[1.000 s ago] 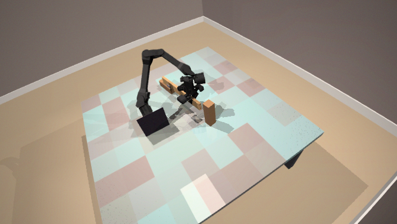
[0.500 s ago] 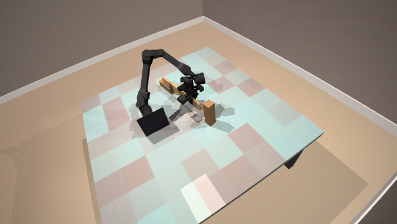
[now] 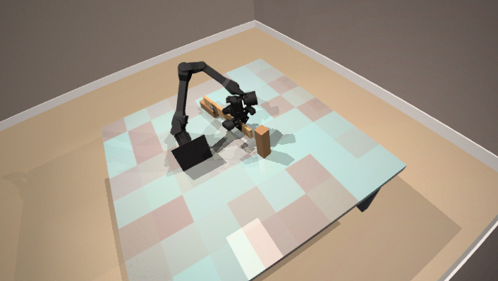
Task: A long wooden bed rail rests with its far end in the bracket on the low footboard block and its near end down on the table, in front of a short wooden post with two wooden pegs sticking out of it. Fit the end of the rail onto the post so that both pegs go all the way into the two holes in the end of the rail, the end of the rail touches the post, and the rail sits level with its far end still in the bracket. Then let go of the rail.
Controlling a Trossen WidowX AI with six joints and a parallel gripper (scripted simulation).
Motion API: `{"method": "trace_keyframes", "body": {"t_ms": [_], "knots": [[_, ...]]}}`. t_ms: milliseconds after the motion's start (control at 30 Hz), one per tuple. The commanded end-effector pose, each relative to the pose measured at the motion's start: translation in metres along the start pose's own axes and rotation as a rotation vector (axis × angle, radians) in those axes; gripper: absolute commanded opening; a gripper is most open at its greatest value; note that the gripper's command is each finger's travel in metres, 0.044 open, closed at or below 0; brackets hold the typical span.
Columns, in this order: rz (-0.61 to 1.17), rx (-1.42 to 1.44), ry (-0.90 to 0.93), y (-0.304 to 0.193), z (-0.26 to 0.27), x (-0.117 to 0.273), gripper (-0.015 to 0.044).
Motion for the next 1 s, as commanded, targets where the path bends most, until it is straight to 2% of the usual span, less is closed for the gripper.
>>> {"method": "trace_keyframes", "body": {"t_ms": [0, 967], "knots": [[0.001, 0.0, -0.003, -0.0006, 0.0001, 0.001, 0.0], [0.002, 0.0, -0.003, -0.0057, 0.0004, 0.0012, 0.0]]}}
Point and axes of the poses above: the point midway between the two fingers, 35 mm back from their tips, its own x axis back along the fingers, its own z axis across the jaws, y = z × x, the point moved 3 cm from there along x, back along the fingers, and after that the axes turned 3 degrees about x, right-handed, at the moved point
